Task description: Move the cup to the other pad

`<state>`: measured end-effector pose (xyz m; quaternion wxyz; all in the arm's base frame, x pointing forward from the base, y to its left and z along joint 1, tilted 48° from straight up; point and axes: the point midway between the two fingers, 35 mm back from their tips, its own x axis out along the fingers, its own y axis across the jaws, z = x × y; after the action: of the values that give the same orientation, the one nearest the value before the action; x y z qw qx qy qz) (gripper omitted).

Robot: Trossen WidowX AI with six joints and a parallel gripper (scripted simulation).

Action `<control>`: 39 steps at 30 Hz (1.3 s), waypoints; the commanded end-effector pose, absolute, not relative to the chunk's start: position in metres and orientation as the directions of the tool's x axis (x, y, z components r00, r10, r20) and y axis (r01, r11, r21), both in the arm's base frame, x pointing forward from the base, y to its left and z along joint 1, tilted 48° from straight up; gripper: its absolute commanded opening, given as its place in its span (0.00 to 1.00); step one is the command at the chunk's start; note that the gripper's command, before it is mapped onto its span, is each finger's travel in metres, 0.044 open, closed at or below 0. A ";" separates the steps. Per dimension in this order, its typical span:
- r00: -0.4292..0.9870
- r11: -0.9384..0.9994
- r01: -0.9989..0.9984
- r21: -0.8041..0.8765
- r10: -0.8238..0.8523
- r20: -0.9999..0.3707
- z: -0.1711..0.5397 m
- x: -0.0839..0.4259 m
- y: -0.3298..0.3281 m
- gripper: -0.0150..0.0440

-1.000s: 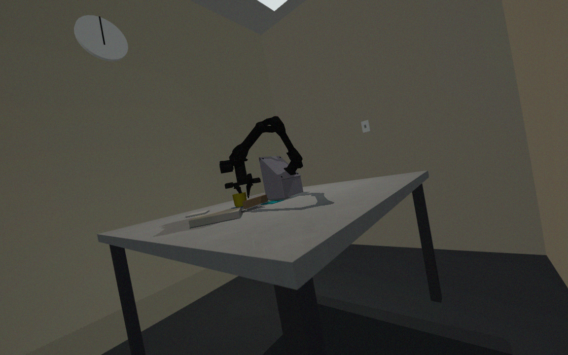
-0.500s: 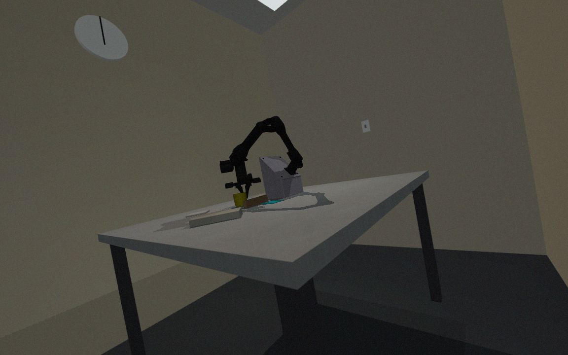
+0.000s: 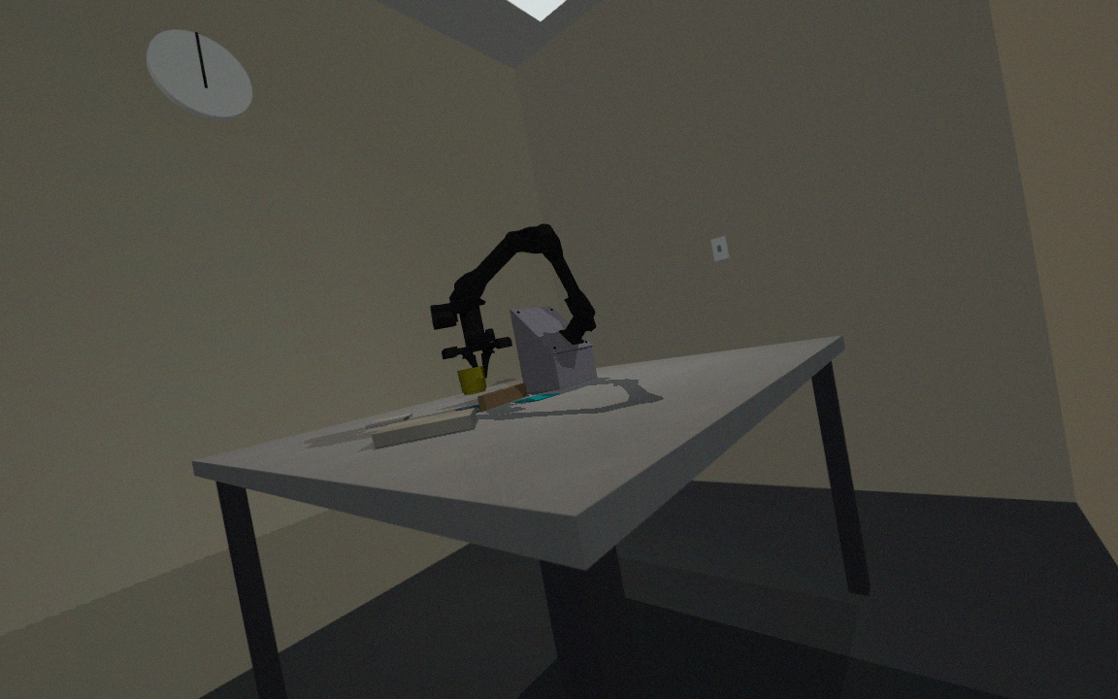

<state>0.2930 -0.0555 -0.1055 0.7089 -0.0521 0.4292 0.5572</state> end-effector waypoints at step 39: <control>0.022 0.380 -0.837 0.393 0.741 -0.671 -0.070 0.285 -0.055 0.25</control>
<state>0.2842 -0.0578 -0.0761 0.7093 -0.0540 0.4295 0.5564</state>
